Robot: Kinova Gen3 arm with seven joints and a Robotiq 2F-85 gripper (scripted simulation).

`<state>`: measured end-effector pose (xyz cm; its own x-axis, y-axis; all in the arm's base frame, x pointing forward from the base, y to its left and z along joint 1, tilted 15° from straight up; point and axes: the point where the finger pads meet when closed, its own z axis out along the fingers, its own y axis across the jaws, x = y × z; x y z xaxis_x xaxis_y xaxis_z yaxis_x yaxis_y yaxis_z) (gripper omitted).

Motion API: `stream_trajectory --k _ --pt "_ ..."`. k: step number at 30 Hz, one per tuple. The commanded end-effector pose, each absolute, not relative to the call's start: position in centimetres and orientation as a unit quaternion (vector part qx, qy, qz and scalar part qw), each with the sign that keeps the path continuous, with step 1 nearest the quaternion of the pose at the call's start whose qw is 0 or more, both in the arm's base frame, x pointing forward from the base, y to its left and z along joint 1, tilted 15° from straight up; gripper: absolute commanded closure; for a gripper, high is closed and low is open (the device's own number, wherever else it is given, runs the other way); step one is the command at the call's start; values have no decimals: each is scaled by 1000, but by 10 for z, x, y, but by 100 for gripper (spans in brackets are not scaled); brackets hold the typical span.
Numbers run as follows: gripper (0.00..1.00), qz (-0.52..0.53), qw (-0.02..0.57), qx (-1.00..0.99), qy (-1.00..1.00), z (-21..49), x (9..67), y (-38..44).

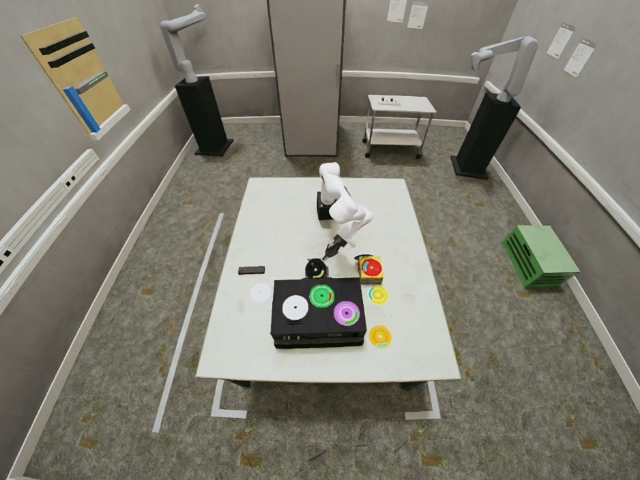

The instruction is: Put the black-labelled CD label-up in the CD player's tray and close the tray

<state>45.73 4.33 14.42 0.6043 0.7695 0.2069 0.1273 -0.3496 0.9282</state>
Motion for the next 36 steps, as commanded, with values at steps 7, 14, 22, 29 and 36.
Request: stream_trajectory --k 7,14,22,29,36 --pt "89 331 486 752 298 145 457 43" --pt "89 331 486 752 298 145 457 43" --pt "76 331 486 752 298 145 457 43" --pt "76 331 486 752 298 145 457 43" --pt "76 331 486 752 298 145 457 43"
